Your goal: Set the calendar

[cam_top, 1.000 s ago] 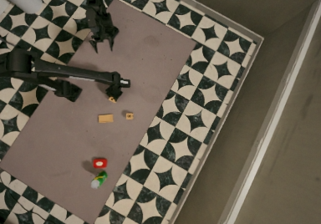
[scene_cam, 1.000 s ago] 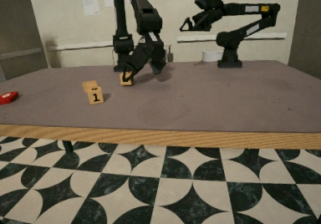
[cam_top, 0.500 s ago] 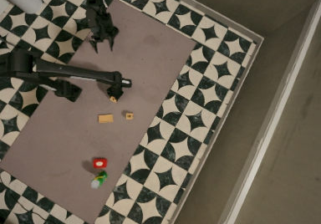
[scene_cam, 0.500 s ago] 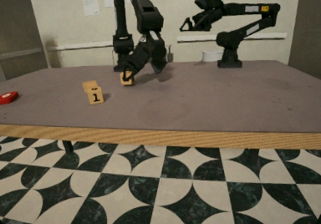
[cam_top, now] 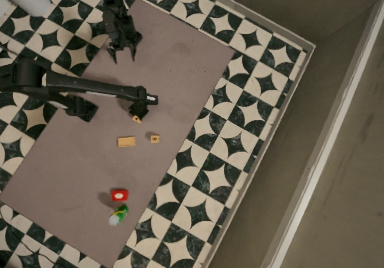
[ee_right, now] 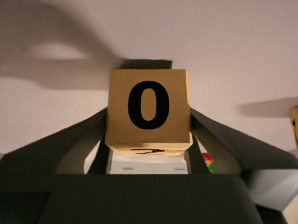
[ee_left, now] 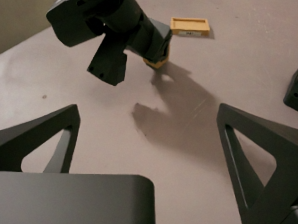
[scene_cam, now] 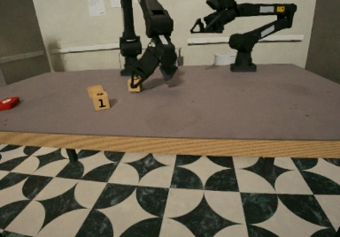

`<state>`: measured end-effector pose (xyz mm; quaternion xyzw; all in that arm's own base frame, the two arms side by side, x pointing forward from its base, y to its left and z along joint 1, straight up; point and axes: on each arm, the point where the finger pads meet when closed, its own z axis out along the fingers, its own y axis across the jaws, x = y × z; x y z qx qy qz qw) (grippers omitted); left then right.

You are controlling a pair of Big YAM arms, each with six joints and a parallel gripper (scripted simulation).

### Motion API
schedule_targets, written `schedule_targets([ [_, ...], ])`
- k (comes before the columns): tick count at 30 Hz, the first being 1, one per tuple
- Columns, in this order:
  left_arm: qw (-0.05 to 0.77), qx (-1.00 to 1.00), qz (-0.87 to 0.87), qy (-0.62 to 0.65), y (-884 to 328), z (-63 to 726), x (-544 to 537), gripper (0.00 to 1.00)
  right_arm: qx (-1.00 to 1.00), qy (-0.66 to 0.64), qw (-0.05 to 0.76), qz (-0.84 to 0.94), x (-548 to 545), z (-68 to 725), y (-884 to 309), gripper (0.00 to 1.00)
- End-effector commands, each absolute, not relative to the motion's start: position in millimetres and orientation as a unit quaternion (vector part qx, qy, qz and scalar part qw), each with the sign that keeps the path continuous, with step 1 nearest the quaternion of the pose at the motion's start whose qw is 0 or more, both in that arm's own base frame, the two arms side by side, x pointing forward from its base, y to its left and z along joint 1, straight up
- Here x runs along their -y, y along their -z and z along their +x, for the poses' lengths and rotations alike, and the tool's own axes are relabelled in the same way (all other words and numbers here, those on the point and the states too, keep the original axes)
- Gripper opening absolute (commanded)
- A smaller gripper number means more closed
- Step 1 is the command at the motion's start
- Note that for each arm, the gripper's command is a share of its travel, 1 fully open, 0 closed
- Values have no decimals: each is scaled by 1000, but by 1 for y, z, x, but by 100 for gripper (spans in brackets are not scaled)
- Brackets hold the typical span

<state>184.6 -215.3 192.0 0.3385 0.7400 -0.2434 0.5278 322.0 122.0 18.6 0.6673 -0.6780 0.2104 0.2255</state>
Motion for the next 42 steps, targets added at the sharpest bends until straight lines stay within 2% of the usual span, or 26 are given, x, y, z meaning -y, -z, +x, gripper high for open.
schedule_targets([
  [1, 548, -725, 333, 252, -226, 188, 219, 100, 685, -215, 202, 666, -126, 329, -28, 40],
  [22, 548, -725, 333, 252, -226, 188, 219, 100, 681, -213, 216, 667, -121, 321, -16, 40],
  [23, 548, -725, 333, 252, -226, 188, 219, 100, 681, -213, 216, 667, -121, 321, -16, 52],
  [25, 548, -725, 333, 252, -226, 188, 219, 100, 681, -213, 216, 667, -121, 321, -16, 52],
  [26, 548, -725, 333, 252, -226, 188, 219, 100, 681, -213, 216, 667, -121, 321, -16, 56],
  [27, 548, -725, 333, 252, -226, 188, 219, 100, 684, -216, 205, 666, -126, 321, -24, 68],
  [42, 548, -725, 333, 252, -226, 188, 219, 100, 692, -218, 177, 665, -146, 325, -50, 69],
])
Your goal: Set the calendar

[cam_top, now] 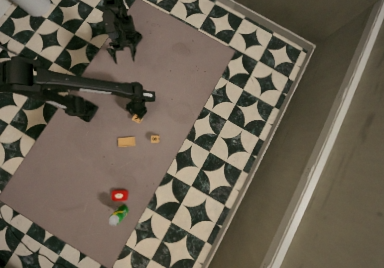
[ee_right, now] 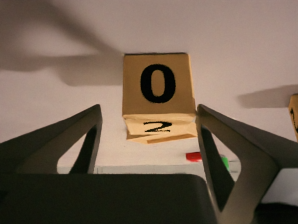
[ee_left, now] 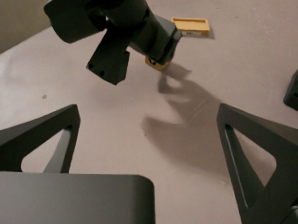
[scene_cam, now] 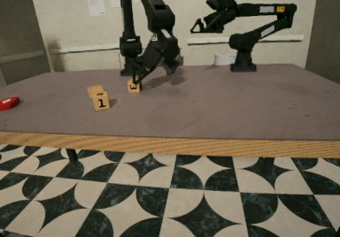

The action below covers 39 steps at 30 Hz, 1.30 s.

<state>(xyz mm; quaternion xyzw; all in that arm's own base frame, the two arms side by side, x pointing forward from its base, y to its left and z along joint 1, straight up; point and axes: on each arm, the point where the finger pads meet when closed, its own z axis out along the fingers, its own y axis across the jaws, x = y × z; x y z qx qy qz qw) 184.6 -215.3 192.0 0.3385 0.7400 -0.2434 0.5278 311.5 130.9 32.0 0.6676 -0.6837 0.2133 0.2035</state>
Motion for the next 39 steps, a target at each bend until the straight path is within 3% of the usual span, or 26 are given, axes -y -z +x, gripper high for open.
schedule_targets([
  [1, 548, -725, 333, 252, -226, 188, 219, 100, 692, -219, 178, 665, -148, 325, -52, 69],
  [4, 548, -725, 333, 252, -226, 188, 219, 100, 692, -219, 177, 665, -150, 325, -58, 69],
  [7, 548, -725, 333, 252, -226, 188, 219, 100, 692, -218, 176, 665, -156, 325, -66, 100],
  [24, 548, -725, 333, 252, -226, 188, 219, 100, 681, -210, 225, 665, -158, 322, -69, 100],
  [27, 562, -717, 324, 254, -246, 194, 220, 100, 670, -201, 204, 685, -165, 335, -78, 69],
  [34, 565, -717, 321, 253, -254, 205, 229, 100, 621, -147, 197, 744, -161, 361, -67, 69],
  [39, 570, -719, 312, 248, -268, 238, 254, 100, 577, -79, 140, 801, -147, 410, -62, 69],
])
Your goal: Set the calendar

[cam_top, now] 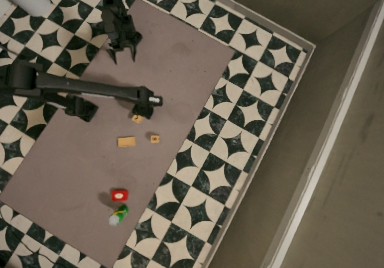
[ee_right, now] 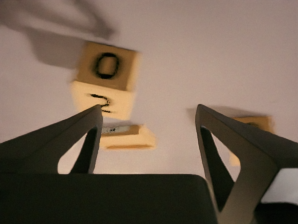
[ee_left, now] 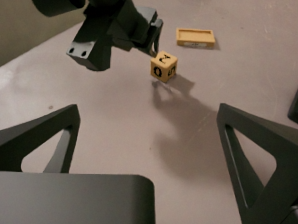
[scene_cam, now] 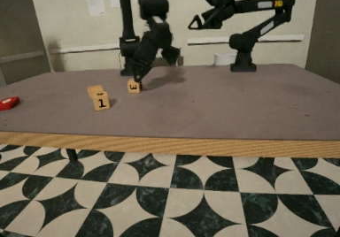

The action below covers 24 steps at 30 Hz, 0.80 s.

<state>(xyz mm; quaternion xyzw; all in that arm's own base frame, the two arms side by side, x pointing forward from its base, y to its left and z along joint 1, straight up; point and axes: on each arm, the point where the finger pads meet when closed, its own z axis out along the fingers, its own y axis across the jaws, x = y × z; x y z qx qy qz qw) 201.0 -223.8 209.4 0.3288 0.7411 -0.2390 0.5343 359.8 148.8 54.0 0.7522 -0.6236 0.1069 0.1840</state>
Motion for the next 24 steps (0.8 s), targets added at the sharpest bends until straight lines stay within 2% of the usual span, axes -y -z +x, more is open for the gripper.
schedule_targets([
  [1, 577, -714, 309, 249, -275, 244, 259, 100, 566, -69, 127, 812, -142, 420, -62, 69],
  [10, 590, -713, 292, 241, -279, 313, 307, 100, 495, -28, 25, 868, -94, 487, -63, 69],
  [24, 572, -733, 291, 227, -228, 368, 347, 100, 505, -14, -13, 863, -63, 500, -68, 69],
])
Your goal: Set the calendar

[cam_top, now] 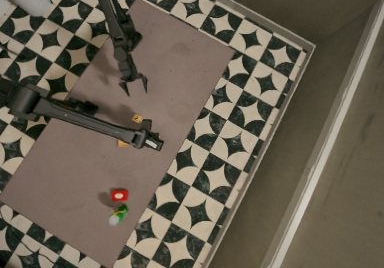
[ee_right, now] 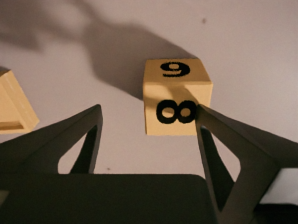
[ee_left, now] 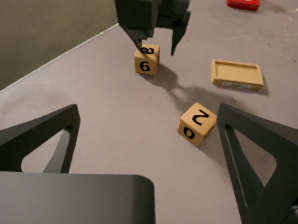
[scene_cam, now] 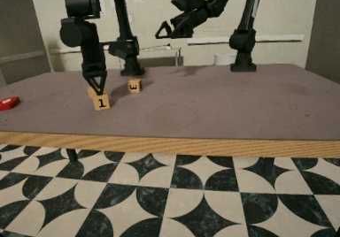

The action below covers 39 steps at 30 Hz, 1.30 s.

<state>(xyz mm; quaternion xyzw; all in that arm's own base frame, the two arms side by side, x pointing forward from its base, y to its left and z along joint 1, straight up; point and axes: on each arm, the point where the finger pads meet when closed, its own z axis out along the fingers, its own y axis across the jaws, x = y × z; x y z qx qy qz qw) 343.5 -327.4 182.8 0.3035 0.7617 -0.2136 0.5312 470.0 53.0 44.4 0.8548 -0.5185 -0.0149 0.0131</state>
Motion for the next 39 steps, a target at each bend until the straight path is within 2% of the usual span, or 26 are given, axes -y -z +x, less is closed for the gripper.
schedule_targets([
  [1, 573, -732, 294, 223, -227, 370, 347, 100, 505, -14, -13, 863, -63, 500, -68, 69],
  [39, 561, -740, 295, 224, -216, 361, 343, 100, 506, 0, -1, 862, -67, 504, -18, 69],
])
